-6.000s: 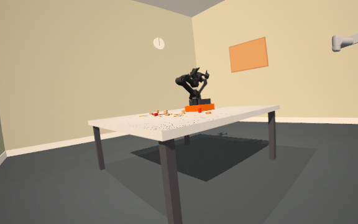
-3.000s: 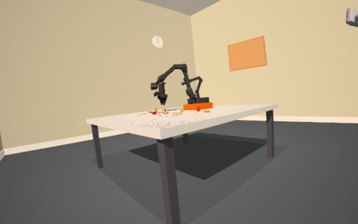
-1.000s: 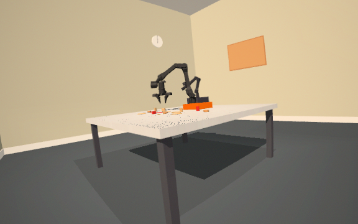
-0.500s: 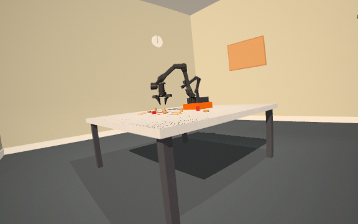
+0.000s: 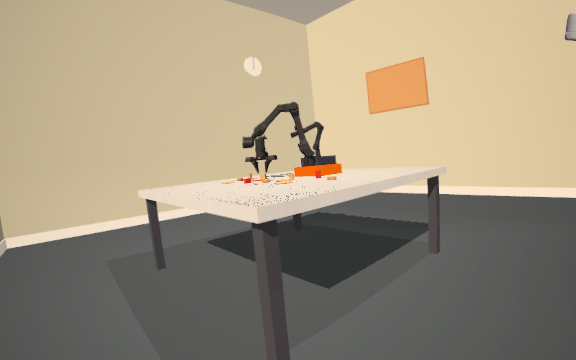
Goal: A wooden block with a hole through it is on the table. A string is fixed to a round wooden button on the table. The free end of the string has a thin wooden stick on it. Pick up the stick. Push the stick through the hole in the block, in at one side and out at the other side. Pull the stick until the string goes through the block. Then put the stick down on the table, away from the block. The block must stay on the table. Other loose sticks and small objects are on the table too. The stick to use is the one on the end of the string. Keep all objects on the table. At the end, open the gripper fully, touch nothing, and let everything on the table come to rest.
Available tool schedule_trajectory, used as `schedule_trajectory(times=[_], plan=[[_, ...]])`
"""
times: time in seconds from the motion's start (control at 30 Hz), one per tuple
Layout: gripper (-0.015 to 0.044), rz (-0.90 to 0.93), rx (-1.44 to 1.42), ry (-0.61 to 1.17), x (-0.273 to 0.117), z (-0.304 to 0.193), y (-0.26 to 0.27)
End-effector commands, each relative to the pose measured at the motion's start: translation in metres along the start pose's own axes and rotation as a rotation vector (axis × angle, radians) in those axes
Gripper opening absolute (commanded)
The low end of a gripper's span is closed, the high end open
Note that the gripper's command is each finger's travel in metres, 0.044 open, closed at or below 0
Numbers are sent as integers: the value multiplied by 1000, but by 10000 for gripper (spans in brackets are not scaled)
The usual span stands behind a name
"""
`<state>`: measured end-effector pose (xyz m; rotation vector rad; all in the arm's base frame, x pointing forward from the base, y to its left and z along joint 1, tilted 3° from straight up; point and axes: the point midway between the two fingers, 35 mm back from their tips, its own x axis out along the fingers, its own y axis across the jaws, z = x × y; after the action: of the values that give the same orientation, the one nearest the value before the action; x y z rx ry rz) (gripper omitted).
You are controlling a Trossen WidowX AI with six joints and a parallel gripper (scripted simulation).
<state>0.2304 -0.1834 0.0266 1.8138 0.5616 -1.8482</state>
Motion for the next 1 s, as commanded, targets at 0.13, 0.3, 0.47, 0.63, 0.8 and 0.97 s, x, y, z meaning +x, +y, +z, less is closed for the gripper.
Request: schedule_trajectory(times=[0.13,0.3,0.47,0.63,0.8,0.97], plan=[[238,-7,0,-2,15,1,-3],[238,-8,0,-2,21,1,-3],[238,-8,0,-2,21,1,-3],[107,-5,3,-2,19,1,-3],[54,-5,3,-2,19,1,-3],[0,-5,3,-2,19,1,-3]])
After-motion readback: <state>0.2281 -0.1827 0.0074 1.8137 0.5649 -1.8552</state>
